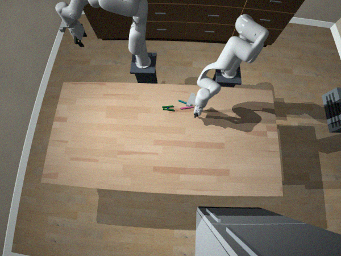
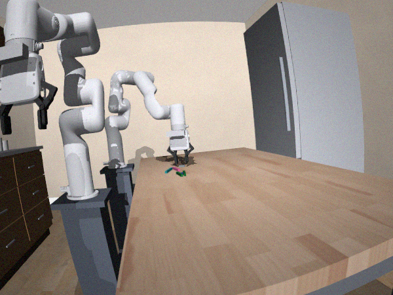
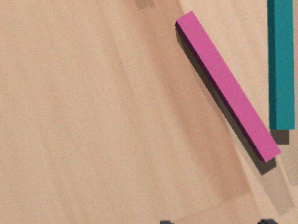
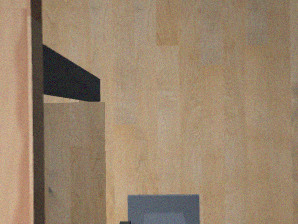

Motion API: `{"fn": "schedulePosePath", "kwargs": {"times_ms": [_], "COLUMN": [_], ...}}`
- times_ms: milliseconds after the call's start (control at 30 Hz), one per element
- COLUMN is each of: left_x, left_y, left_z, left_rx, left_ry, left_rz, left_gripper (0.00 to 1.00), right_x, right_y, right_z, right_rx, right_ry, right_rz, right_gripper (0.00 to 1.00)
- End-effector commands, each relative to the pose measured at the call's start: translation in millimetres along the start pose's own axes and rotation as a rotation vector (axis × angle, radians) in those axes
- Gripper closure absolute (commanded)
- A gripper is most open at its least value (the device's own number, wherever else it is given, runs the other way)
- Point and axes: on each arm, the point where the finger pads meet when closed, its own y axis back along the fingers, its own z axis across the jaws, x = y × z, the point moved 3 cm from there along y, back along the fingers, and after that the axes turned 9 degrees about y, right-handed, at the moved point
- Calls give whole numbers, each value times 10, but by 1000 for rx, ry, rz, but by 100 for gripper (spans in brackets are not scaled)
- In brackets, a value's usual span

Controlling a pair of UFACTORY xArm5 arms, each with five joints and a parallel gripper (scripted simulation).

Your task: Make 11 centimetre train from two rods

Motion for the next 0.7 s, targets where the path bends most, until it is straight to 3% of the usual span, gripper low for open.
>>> {"fn": "schedulePosePath", "kwargs": {"times_ms": [0, 667], "left_x": [7, 7], "left_y": [16, -59], "left_z": [-15, -15], "left_rx": [5, 5], "left_ry": [0, 0], "left_rz": [2, 2], "left_gripper": [52, 52], "right_x": [13, 13], "right_y": [24, 24], "right_z": [2, 2], "right_rx": [-1, -1], "right_ry": [0, 0], "right_rz": [7, 7], "right_gripper": [0, 0]}}
